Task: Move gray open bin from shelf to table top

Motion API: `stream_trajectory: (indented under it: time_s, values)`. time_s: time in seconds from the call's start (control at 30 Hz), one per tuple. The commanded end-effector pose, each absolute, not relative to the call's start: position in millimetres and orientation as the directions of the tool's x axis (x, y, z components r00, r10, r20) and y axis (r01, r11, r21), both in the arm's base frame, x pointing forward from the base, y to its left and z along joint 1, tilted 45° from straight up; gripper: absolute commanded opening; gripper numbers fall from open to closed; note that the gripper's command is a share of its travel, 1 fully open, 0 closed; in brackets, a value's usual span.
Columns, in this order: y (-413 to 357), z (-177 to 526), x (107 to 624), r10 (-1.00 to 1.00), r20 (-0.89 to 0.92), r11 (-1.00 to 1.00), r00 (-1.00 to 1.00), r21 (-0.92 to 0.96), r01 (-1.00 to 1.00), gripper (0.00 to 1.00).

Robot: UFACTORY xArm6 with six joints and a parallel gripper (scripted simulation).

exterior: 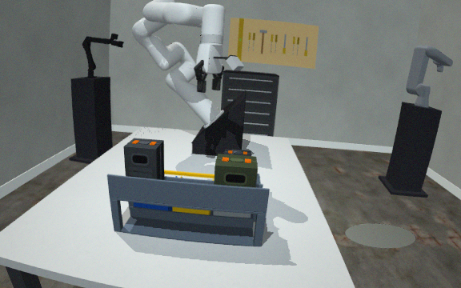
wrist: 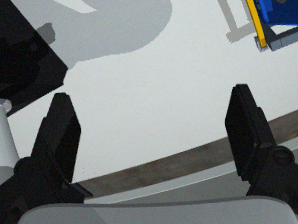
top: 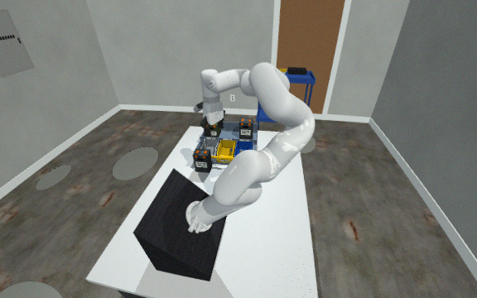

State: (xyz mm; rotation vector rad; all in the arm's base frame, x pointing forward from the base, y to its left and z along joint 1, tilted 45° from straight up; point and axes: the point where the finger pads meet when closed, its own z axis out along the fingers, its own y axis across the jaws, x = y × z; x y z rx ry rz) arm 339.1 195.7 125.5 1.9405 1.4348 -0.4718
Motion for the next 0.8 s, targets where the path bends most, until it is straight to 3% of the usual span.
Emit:
stream_trajectory:
  time_s: [0.0, 0.17, 0.57, 0.77]
  values:
    - [196.9, 126.4, 339.7, 0.698, -0.633, -0.173, 0.334, 0.303, 0.937, 1.00]
    - [196.9, 126.4, 339.7, 0.631, -0.535, -0.345, 0.561, 0.454, 0.821, 1.00]
    - [196.9, 126.4, 339.7, 0.631, -0.535, -0.345, 0.561, 0.454, 0.821, 1.00]
    - [196.9, 126.4, 339.7, 0.522, -0.402, -0.495, 0.752, 0.576, 0.651, 1.00]
